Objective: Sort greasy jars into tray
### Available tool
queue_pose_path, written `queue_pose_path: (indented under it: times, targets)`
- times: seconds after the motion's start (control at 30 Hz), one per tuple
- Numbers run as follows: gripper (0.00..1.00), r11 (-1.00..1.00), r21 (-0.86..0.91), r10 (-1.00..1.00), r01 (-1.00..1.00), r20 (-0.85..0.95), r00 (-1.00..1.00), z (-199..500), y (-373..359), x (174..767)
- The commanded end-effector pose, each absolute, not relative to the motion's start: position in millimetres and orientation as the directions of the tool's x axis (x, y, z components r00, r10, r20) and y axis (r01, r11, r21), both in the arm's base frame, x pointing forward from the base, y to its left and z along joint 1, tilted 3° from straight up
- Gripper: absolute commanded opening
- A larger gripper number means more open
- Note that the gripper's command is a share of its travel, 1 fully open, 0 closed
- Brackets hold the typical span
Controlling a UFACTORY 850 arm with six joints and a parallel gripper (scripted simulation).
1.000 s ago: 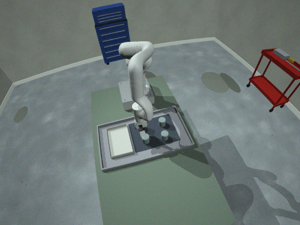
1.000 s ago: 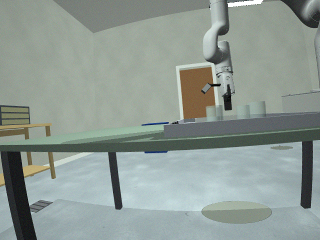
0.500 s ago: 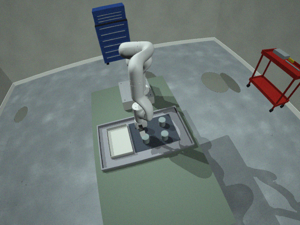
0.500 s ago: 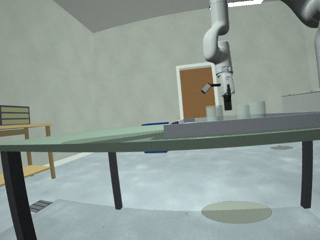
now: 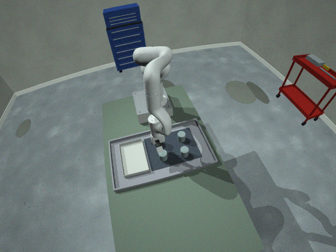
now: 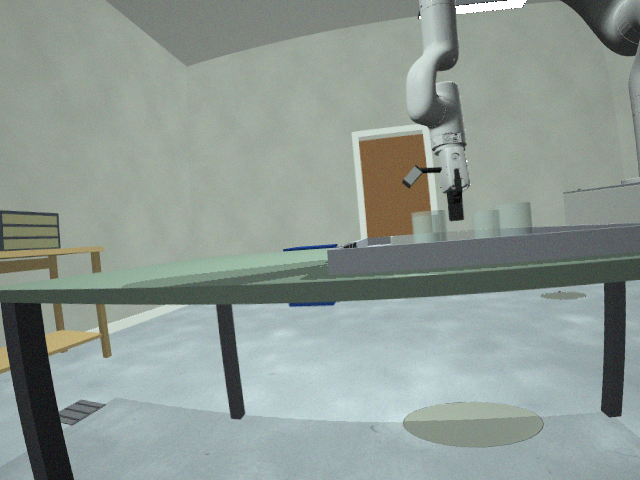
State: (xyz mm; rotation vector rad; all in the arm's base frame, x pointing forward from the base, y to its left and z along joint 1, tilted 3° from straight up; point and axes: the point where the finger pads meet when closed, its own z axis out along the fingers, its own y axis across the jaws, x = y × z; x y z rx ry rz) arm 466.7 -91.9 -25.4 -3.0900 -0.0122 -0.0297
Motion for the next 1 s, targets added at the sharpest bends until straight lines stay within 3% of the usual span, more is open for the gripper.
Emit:
queue_pose_path:
  times: [0.0, 0.5, 0.97]
  targets:
    - [0.00, -0.999, -0.051, 0.007, 0.008, 0.021, 1.000, -25, -92, 468]
    - [0.00, -0.999, -0.051, 0.007, 0.008, 0.021, 1.000, -25, -92, 468]
    - [0.00, -0.999, -0.051, 0.007, 0.008, 0.021, 1.000, 51, -96, 466]
